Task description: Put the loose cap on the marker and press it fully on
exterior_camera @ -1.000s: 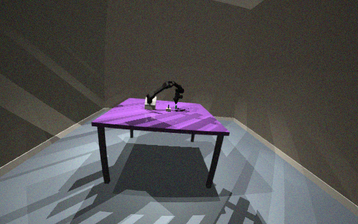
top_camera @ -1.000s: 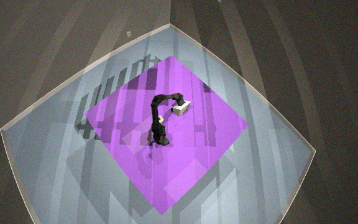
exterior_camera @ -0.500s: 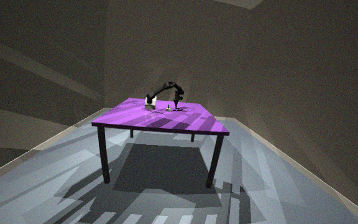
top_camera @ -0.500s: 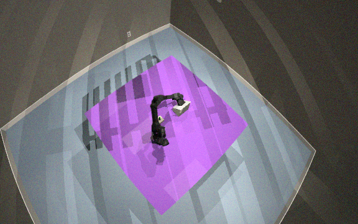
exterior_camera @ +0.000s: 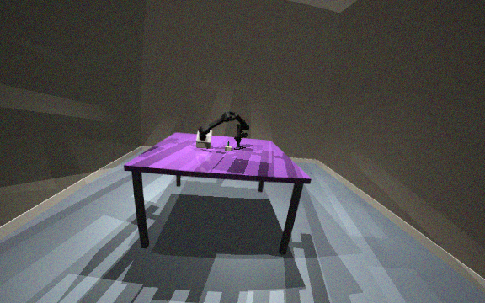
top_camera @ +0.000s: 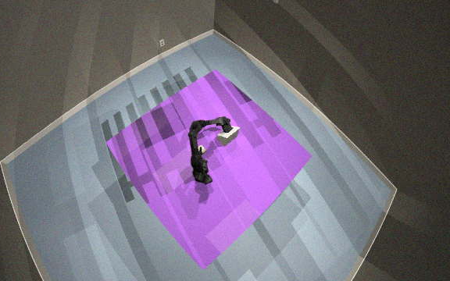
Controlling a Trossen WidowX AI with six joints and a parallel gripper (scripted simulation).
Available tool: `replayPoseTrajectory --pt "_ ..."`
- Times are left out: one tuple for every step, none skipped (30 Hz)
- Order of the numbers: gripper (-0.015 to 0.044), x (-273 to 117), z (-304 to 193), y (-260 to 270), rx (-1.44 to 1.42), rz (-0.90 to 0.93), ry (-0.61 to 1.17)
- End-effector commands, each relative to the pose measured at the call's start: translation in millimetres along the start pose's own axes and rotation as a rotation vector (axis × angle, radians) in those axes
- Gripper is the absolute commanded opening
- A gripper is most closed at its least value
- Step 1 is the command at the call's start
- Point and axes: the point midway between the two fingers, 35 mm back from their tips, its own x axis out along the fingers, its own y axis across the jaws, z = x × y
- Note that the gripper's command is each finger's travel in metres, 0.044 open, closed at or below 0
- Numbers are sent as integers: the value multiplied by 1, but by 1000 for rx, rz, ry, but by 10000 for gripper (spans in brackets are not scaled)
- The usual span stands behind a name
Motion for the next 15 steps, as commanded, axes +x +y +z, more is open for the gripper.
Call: replayPoseTrajectory --pt "237 10 -1 -2 -6 -8 1" --pt "237 11 -2 -2 -6 -8 1" --pt "237 12 -2 -2 -6 -8 1" --pt "237 12 -2 -2 -6 -8 1" --pt "237 12 -2 -2 -6 -8 1" --pt "211 12 -1 -2 -6 -8 1" --pt "185 12 -1 -2 -6 -8 1" --pt "159 12 -1 -2 -6 -8 1" --pt "132 12 -1 -2 -6 -8 1" --pt "126 12 -1 -2 -6 -8 1" --pt "119 12 -1 -2 -6 -8 1" --pt "112 12 -1 -2 -6 -8 1" --pt "106 12 -1 -2 -6 -8 1" --pt "99 12 -1 -2 -6 -8 1" --pt "92 12 -1 -2 -6 -8 1"
